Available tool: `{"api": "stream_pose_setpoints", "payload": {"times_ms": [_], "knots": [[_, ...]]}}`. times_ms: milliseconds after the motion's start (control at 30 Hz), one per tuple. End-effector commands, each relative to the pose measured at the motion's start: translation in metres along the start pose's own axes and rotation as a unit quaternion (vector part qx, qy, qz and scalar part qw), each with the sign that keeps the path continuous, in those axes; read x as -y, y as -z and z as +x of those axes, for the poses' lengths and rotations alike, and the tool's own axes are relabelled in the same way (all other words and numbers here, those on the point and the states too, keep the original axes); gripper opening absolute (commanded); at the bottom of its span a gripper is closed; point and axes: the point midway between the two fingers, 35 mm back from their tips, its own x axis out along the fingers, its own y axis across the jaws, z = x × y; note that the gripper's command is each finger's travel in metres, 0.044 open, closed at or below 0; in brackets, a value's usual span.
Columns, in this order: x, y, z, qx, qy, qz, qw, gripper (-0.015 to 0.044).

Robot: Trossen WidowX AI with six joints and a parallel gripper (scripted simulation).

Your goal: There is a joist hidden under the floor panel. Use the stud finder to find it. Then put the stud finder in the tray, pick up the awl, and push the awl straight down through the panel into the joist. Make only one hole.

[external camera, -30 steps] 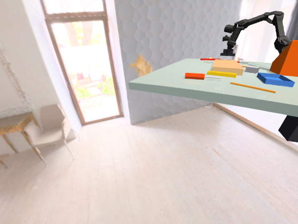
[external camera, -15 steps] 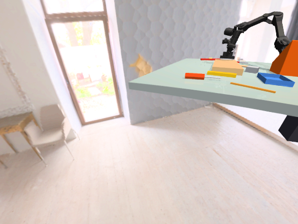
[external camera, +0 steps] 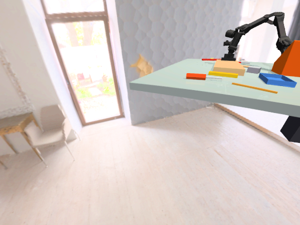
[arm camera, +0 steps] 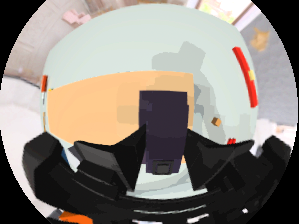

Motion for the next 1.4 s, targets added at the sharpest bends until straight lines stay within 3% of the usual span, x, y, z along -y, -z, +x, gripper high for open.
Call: {"api": "stream_pose_setpoints", "payload": {"times_ms": [0,1367], "knots": [[-0.009,0.0,0.001,0.001,-0.003,-0.002,1.0,0.0],[-0.149,0.002,0.0,0.0,-0.006,-0.001,1.0,0.0]]}}
